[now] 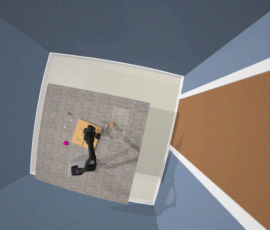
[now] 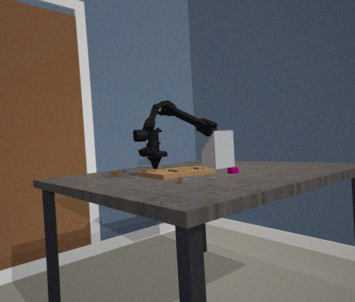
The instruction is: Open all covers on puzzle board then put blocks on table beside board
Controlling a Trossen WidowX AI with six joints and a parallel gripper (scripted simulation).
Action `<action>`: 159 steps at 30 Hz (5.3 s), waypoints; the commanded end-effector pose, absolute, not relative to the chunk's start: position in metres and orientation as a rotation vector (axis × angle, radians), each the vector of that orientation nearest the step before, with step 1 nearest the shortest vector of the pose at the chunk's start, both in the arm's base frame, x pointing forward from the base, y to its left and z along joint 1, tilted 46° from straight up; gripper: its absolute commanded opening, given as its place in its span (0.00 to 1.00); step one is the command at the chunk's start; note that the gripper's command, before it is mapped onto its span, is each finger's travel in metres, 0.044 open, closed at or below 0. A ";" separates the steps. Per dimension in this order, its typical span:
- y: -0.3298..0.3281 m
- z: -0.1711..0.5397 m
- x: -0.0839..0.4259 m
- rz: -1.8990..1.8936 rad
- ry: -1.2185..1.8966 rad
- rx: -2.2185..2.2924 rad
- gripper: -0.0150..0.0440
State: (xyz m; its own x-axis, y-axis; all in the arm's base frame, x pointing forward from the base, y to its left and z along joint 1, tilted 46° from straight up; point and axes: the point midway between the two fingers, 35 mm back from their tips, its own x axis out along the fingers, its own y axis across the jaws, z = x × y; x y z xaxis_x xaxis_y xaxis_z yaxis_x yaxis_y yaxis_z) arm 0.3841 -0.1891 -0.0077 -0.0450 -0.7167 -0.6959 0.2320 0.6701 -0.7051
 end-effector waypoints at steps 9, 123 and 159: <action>-0.183 -0.002 0.389 -0.803 1.425 -0.437 0.25; -0.035 -0.110 0.303 -1.612 0.462 0.774 0.25; -0.060 -0.134 0.300 -1.613 0.459 0.770 0.25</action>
State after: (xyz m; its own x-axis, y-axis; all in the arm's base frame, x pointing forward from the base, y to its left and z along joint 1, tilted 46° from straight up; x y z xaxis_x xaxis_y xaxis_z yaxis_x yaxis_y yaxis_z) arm 0.3023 -0.0565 -0.1317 -0.0441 -0.7052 -0.7077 0.9723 -0.1930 0.1317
